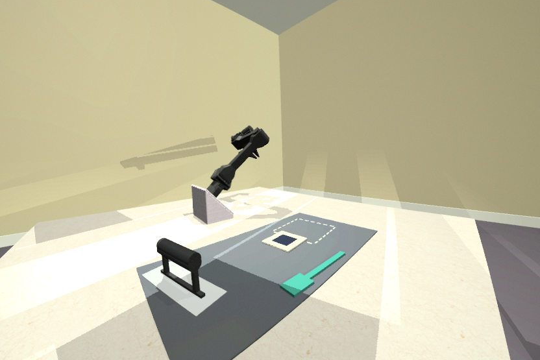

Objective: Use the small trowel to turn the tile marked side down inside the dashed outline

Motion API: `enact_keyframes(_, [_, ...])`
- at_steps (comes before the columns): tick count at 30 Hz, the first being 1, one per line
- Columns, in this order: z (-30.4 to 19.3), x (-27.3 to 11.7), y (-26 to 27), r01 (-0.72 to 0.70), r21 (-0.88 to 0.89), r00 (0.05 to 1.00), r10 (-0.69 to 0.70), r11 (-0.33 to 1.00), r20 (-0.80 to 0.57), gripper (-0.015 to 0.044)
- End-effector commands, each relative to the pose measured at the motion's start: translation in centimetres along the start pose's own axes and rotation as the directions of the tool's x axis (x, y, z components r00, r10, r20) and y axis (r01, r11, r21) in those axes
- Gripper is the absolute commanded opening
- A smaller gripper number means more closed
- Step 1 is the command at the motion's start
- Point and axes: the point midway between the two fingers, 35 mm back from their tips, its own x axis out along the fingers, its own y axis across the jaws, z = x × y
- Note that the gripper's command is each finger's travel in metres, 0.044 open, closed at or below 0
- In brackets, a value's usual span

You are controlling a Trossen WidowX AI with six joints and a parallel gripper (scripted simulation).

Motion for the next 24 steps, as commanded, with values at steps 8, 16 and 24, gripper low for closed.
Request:
enact_keyframes(8, [0.00,0.00,0.00,0.000,0.000,1.000,0.000,1.000,0.000,0.0000])
enact_keyframes(16, [0.00,0.00,0.00,0.000,0.000,1.000,0.000,1.000,0.000,0.0026])
enact_keyframes(24, [0.05,0.55,-0.08,0.016,-0.010,1.000,-0.016,1.000,0.001,0.0231])
